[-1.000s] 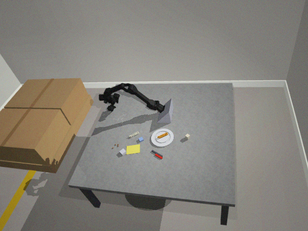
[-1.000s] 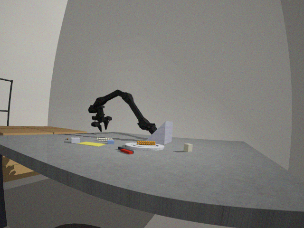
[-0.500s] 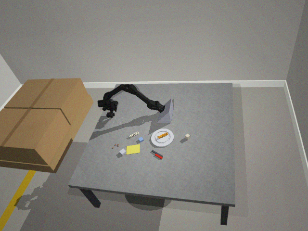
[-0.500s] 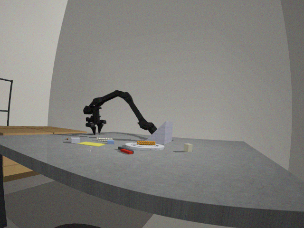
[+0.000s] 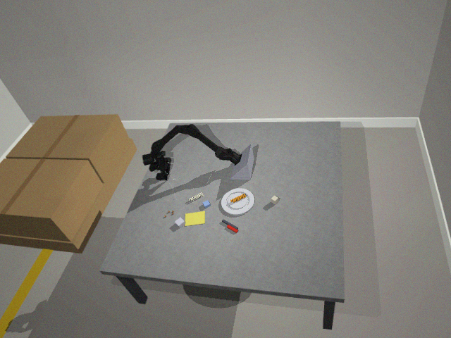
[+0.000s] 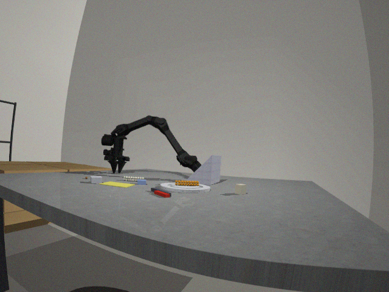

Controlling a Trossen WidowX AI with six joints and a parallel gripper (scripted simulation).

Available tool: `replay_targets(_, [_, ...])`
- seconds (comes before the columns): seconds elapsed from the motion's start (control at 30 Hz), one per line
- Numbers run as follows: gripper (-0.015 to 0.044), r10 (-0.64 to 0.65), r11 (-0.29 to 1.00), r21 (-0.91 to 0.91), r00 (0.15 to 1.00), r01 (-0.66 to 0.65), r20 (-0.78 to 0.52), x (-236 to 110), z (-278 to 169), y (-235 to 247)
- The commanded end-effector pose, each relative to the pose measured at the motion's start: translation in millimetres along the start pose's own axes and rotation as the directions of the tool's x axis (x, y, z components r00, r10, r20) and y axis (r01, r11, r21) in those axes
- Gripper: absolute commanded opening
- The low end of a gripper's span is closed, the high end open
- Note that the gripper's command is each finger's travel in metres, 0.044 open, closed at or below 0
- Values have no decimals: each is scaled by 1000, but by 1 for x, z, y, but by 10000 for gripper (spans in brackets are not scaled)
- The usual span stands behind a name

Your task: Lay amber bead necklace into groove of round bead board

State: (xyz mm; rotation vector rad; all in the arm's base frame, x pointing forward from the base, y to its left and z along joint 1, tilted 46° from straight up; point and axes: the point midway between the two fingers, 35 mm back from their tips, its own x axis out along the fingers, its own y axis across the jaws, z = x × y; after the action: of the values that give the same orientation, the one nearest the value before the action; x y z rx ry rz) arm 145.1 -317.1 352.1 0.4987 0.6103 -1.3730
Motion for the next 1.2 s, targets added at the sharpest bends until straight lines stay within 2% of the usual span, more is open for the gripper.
replay_targets(0.0, [250, 63, 997, -52, 998, -63, -16, 2, -10, 31])
replay_targets(0.37, [250, 162, 977, -129, 985, -168, -52, 2, -35, 94])
replay_targets(0.77, [250, 235, 960, -136, 967, -247, -99, 1, -70, 153])
replay_targets(1.17, [250, 252, 950, -131, 945, -283, -208, 1, -138, 213])
